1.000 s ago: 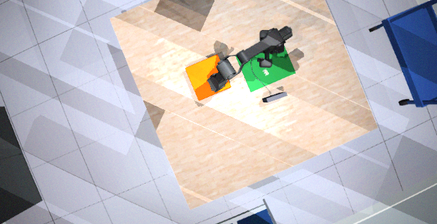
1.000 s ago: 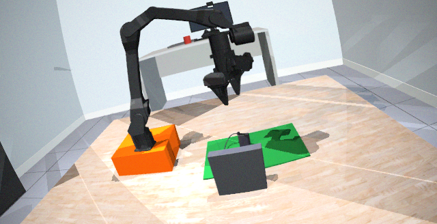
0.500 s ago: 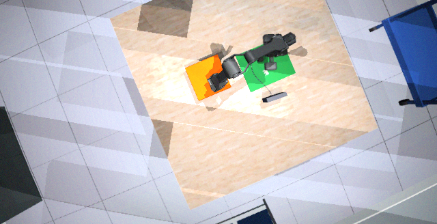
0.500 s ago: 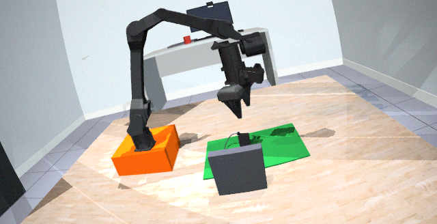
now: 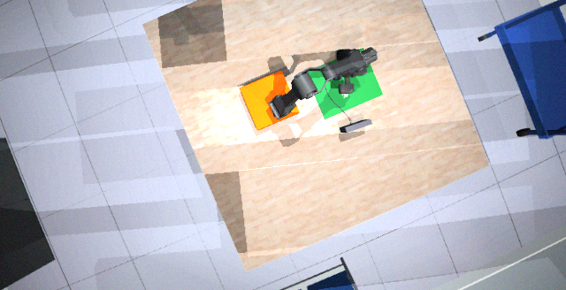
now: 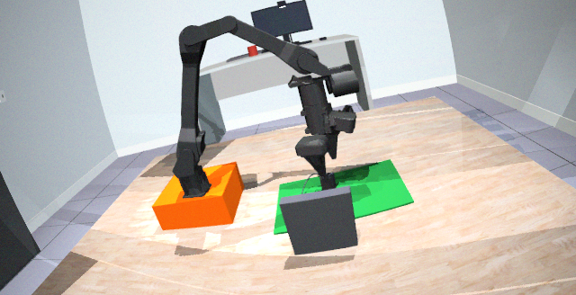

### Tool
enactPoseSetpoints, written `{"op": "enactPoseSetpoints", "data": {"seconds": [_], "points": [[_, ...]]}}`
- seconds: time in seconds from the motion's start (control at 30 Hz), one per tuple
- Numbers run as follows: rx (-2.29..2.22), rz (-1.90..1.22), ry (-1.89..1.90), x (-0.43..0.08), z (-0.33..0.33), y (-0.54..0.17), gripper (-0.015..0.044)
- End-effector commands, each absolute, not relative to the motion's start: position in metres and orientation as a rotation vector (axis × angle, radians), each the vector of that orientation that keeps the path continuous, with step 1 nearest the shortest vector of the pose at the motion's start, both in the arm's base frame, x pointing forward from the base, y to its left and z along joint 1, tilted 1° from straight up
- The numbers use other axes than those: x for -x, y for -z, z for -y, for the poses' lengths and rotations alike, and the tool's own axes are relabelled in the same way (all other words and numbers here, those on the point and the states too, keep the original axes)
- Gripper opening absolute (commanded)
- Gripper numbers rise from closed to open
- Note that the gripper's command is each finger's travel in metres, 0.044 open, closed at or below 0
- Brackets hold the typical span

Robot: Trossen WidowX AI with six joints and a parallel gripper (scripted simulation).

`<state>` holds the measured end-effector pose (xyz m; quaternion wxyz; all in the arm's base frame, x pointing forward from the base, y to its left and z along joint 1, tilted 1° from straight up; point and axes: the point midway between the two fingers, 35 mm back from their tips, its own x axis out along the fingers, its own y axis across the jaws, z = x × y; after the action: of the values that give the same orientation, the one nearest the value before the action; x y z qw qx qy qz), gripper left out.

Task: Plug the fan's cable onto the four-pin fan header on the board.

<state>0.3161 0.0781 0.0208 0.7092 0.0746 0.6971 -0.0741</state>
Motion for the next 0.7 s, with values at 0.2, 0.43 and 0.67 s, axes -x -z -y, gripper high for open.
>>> {"op": "enactPoseSetpoints", "data": {"seconds": [0.2,0.43,0.67], "points": [[-0.163,-1.556,0.159,-0.315,-0.078,-0.003,0.044],[-0.163,-1.556,0.159,-0.315,-0.078,0.009,0.044],[-0.163,-1.556,0.159,-0.314,-0.078,0.02,0.044]]}}
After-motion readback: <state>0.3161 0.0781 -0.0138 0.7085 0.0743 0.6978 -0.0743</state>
